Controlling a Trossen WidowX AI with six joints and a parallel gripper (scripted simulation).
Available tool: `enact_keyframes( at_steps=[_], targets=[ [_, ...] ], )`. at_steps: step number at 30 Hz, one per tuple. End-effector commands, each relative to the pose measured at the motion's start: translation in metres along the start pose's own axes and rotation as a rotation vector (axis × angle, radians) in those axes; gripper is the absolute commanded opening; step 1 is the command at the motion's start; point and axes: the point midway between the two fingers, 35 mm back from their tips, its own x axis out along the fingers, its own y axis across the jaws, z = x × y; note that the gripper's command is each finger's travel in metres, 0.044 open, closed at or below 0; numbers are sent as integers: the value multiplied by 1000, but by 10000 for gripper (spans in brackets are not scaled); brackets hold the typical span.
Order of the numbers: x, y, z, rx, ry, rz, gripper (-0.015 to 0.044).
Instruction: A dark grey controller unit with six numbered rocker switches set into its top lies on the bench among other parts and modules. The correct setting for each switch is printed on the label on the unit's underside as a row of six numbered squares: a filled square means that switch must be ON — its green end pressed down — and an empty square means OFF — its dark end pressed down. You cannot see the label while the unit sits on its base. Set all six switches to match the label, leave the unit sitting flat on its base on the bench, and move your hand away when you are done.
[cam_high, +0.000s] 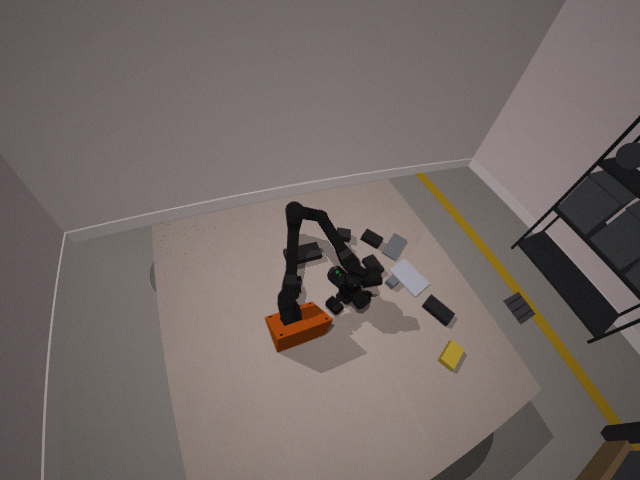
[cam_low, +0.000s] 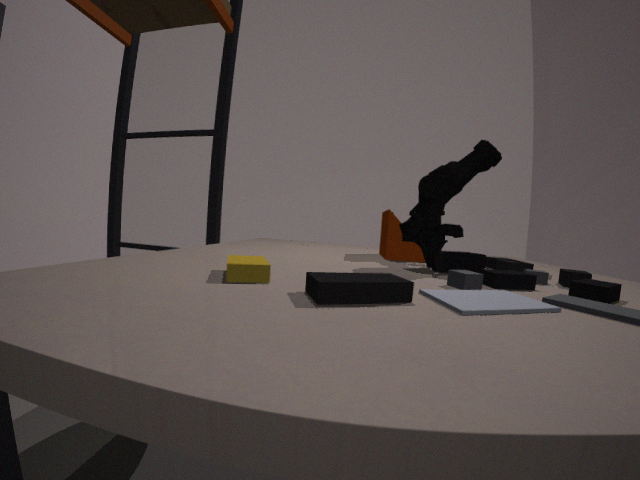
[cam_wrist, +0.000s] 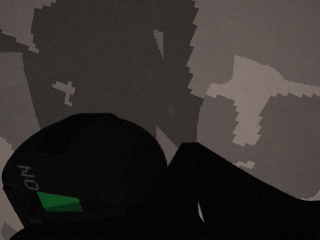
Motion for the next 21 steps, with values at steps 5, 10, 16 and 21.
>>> enact_keyframes(
  at_steps=[5,10,16,21],
  targets=[
    [1,8,0,0,0,32,0],
    [2,15,0,0,-1,47,0],
    [3,22,0,-1,-2,64,0],
    [3,28,0,-1,-2,78,0]
  ],
)
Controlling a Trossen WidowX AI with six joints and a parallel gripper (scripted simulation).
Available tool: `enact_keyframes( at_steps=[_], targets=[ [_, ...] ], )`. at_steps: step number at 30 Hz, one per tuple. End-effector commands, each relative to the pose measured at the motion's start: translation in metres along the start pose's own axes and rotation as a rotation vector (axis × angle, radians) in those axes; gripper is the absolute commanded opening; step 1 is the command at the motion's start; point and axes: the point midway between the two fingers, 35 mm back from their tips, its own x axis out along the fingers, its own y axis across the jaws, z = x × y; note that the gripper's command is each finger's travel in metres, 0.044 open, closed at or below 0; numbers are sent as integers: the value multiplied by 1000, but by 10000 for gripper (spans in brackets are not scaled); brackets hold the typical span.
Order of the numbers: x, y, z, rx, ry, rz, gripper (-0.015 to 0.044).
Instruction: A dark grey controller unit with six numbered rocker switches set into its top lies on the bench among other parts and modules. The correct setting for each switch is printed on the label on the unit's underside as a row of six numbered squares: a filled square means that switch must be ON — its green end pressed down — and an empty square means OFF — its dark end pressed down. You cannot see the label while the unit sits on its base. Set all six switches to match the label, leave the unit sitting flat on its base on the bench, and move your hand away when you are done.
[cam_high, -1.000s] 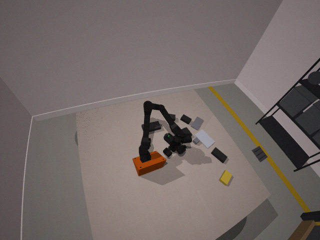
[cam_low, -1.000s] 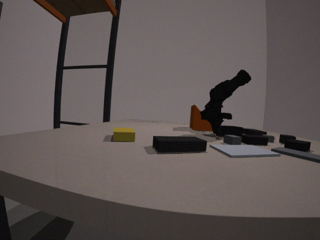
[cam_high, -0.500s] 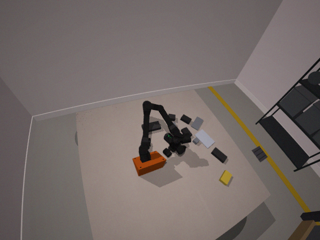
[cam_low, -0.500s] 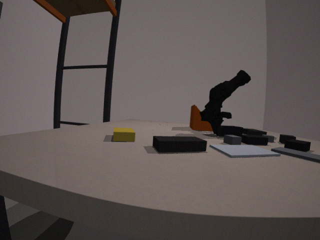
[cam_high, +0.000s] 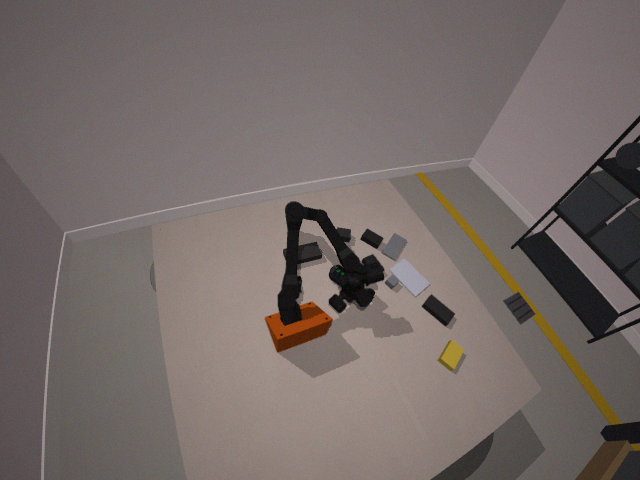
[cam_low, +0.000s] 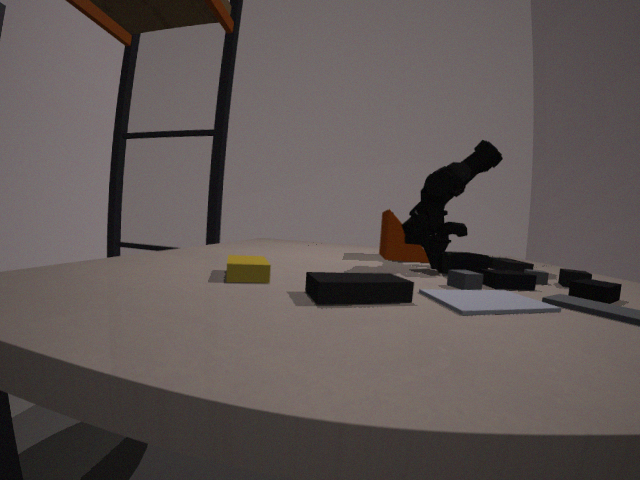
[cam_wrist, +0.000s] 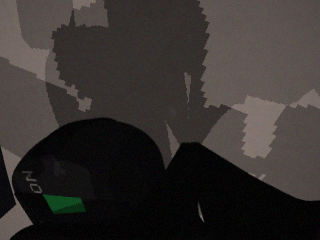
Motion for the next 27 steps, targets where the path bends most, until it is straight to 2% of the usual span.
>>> enact_keyframes(
  at_steps=[1,4,10,27],
  targets=[
    [2,10,-2,-10,9,21,0],
    [-6,0,0,-1,1,13,0],
    [-57,-19,-5,-13,14,90,0],
    [-54,4,3,-14,16,95,0]
  ],
)
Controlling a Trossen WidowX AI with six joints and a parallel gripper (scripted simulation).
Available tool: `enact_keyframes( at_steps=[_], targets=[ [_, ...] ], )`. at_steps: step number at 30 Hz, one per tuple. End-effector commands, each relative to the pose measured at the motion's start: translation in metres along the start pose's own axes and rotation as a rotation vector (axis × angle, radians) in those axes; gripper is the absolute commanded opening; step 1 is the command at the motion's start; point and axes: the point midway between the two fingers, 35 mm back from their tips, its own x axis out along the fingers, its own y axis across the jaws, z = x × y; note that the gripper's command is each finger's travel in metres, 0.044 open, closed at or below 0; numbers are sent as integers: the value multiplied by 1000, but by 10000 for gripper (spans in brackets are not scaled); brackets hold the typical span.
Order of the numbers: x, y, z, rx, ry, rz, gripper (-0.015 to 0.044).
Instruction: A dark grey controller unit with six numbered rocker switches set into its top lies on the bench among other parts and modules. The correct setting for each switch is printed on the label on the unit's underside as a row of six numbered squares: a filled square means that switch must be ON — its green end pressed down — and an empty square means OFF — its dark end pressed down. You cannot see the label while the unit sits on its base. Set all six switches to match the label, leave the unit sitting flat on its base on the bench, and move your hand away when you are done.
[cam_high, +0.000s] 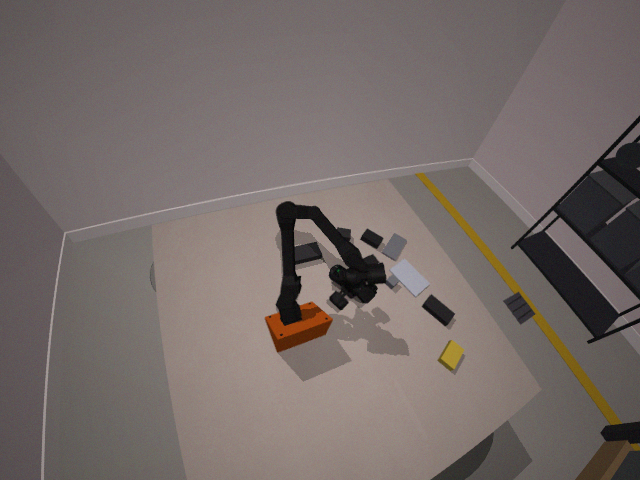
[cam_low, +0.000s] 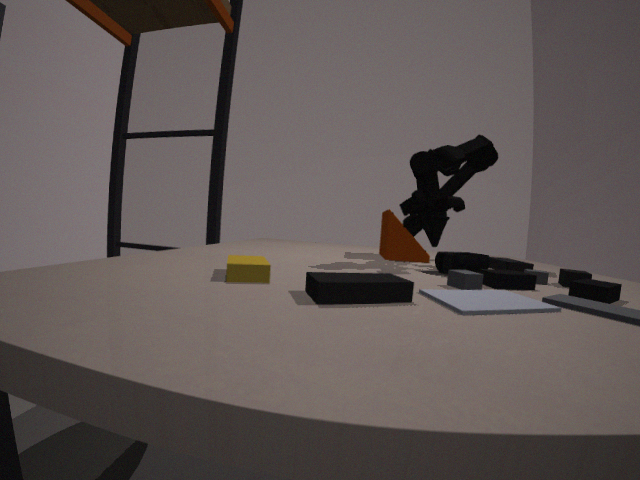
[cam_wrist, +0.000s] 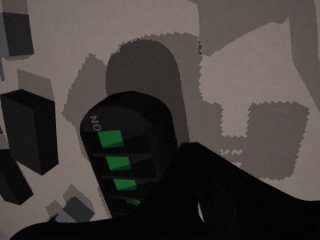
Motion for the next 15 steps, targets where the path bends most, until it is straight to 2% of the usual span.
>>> enact_keyframes(
  at_steps=[1,7,15],
  targets=[
    [0,2,1,7,5,2,0],
    [-1,10,-10,-21,7,-48,0],
    [-15,45,-84,-148,34,-295,0]
  ],
)
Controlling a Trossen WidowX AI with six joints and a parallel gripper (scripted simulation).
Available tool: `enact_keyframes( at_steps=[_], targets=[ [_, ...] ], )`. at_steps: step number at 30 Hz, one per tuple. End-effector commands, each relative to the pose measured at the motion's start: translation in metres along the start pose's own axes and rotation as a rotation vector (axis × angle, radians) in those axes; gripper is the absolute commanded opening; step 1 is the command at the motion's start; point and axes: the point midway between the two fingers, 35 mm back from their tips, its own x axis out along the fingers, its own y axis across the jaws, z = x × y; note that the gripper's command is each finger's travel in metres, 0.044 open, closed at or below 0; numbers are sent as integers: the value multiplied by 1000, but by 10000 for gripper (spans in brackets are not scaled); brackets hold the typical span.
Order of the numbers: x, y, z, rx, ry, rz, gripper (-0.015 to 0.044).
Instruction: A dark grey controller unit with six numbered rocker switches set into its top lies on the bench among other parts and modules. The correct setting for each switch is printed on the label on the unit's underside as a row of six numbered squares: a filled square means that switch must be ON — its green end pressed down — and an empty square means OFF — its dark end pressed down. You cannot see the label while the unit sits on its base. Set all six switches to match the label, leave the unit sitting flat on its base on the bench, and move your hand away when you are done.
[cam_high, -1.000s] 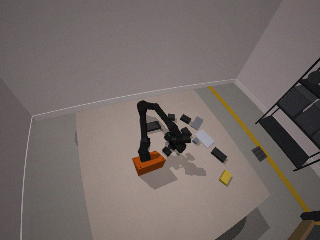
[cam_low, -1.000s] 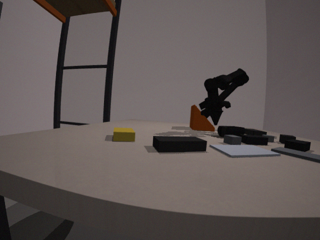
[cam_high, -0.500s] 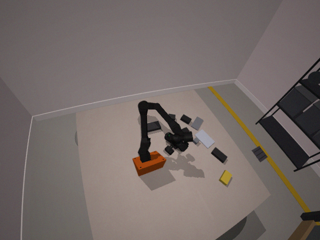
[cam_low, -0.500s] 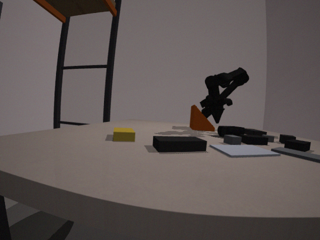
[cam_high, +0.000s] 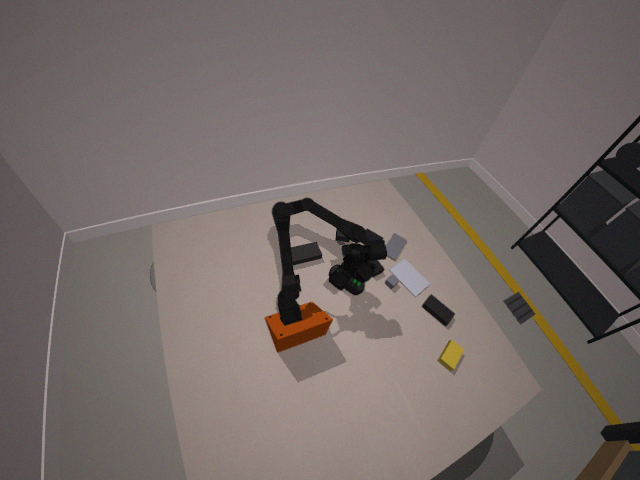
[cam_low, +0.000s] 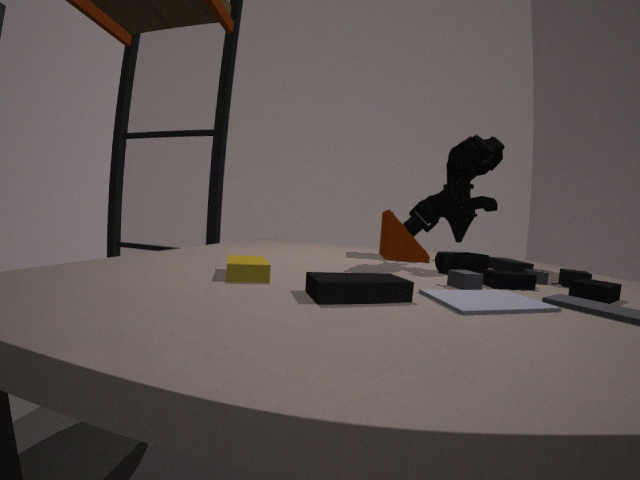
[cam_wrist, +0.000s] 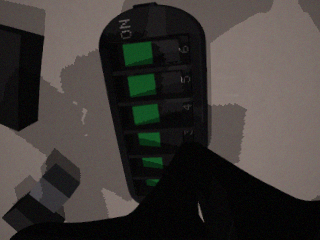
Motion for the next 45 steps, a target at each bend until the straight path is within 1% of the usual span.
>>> enact_keyframes(
  at_steps=[1,8,37,45],
  targets=[
    [-9,11,-32,-58,4,-97,0],
    [-8,11,-32,-58,4,-97,0],
    [35,8,-31,-57,6,-96,0],
    [36,8,-31,-57,6,-96,0]
  ],
)
